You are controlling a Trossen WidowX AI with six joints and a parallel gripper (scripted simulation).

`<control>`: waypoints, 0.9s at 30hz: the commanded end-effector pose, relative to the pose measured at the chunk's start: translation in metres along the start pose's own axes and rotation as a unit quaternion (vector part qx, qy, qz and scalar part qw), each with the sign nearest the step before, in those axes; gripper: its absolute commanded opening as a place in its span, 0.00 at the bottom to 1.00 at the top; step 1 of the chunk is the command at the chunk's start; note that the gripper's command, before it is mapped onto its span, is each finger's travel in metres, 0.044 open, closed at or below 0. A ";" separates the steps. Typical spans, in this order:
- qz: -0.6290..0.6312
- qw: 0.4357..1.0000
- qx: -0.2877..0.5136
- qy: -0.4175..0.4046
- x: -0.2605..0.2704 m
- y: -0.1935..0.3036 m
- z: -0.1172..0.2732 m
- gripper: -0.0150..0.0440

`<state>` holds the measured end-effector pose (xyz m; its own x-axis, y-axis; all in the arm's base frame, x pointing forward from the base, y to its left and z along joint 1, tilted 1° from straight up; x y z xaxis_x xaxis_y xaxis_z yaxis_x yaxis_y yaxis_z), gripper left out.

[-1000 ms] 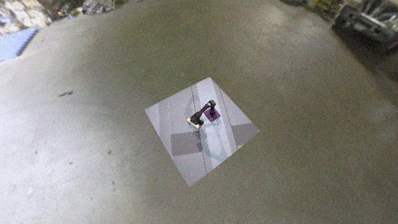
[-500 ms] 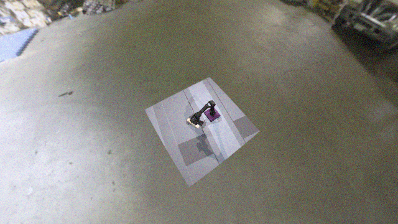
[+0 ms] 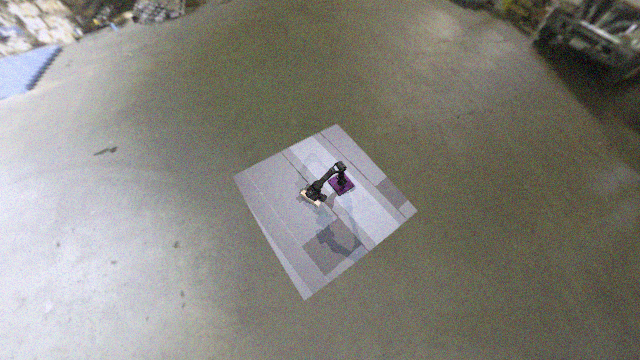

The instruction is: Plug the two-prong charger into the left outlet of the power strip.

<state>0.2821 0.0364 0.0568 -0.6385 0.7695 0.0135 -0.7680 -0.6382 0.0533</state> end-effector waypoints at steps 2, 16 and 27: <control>-0.001 1.000 -0.006 0.002 -0.001 -0.005 0.001 0.25; -0.001 1.000 -0.006 0.002 -0.002 -0.011 0.001 0.25; -0.001 1.000 -0.006 0.002 -0.003 -0.015 0.001 0.25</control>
<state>0.2861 0.0386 0.0572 -0.6366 0.7710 0.0170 -0.7683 -0.6359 0.0725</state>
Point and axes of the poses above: the point midway between the two fingers, 35 mm back from their tips, its own z axis back along the fingers, its own x axis across the jaws, y = z × x, the point moved 2 cm from there along z, back along the fingers, and after that the axes turned 12 degrees about z, right-handed, at the moved point
